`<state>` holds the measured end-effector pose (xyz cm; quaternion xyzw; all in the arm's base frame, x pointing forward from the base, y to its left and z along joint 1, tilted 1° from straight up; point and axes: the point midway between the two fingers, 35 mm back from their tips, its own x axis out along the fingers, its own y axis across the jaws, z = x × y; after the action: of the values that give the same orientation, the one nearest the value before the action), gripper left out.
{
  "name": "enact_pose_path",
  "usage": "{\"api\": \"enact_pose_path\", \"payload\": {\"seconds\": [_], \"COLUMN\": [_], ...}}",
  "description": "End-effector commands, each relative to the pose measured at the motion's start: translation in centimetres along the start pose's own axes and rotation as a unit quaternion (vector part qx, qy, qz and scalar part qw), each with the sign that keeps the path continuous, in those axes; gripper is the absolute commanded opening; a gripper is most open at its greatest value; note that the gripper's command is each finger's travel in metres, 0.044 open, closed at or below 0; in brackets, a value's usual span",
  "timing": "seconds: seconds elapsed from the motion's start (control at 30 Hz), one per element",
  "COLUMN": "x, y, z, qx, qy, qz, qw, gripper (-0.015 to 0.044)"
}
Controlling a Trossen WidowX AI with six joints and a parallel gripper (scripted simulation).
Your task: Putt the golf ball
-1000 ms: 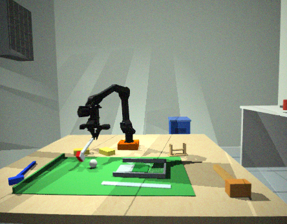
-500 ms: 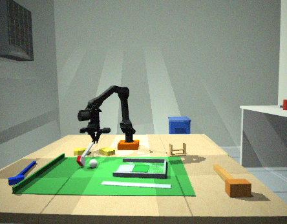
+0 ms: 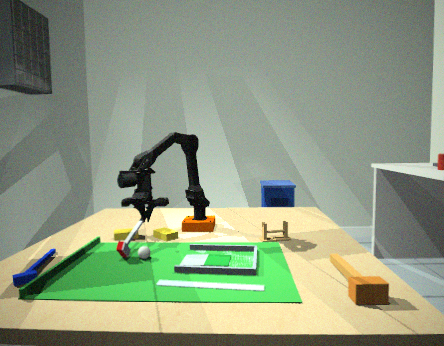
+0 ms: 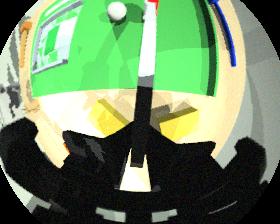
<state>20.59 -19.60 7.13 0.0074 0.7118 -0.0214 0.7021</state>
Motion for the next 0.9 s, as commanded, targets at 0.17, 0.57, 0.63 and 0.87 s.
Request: {"api": "enact_pose_path", "payload": {"seconds": [0.17, 0.57, 0.63, 0.87], "x": [0.0, -0.1, -0.1, 0.0], "y": [-2.2, 5.3, 7.8, 11.8], "z": [0.2, 1.1, 1.0, 0.3], "qx": [0.002, 0.002, 0.002, 0.002], "qy": [-0.005, -0.005, -0.005, -0.005], "qz": [-0.007, -0.001, -0.001, 0.001], "qw": [1.000, 1.000, 1.000, 1.000], "gripper": [0.0000, 0.0000, 0.0000, 0.0000]}}
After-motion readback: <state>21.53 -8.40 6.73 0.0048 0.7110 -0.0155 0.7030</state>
